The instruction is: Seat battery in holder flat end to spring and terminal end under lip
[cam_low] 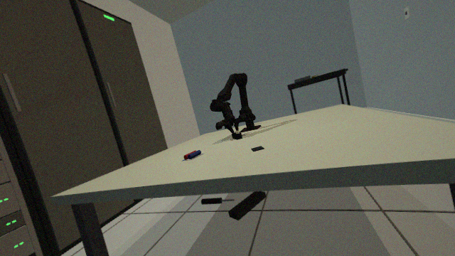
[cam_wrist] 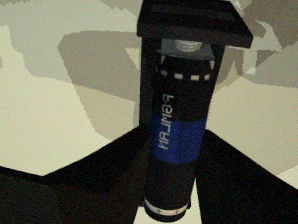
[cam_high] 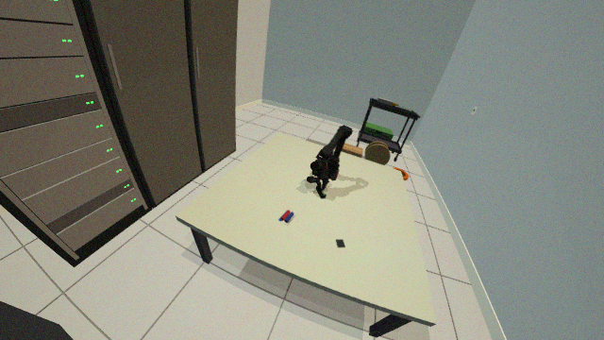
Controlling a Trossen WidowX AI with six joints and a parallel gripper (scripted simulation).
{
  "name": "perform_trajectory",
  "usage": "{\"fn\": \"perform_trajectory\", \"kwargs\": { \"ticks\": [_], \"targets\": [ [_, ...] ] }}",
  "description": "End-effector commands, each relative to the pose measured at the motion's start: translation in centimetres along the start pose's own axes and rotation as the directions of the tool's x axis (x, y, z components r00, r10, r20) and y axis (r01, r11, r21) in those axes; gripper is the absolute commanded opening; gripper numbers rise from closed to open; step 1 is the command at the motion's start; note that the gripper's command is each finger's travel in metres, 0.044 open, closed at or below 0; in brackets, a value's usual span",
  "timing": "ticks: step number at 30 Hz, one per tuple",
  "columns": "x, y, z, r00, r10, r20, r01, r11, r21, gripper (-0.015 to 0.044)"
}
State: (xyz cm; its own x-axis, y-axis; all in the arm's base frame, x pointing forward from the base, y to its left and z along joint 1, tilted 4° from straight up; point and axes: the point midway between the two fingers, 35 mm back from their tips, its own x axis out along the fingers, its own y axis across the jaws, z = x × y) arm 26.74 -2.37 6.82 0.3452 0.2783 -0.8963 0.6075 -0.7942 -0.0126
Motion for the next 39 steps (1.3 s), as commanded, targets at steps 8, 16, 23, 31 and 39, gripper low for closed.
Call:
{"fn": "perform_trajectory", "kwargs": {
  "ticks": [8, 16, 23, 31, 39],
  "targets": [
    [0.51, -0.04, 0.18, 0.994, -0.014, 0.107, 0.012, 1.0, 0.021, 0.006],
    [0.74, -0.01, 0.0, 0.984, -0.019, 0.175, 0.014, 1.0, 0.027, 0.006],
    [0.91, 0.0, -0.18, 0.972, -0.021, 0.233, 0.015, 0.999, 0.029, 0.006],
    [1.08, 0.02, -0.39, 0.955, -0.02, 0.297, 0.013, 1.0, 0.028, 0.006],
    [1.19, 0.06, -0.59, 0.936, -0.02, 0.35, 0.012, 1.0, 0.025, 0.006]
  ]
}}
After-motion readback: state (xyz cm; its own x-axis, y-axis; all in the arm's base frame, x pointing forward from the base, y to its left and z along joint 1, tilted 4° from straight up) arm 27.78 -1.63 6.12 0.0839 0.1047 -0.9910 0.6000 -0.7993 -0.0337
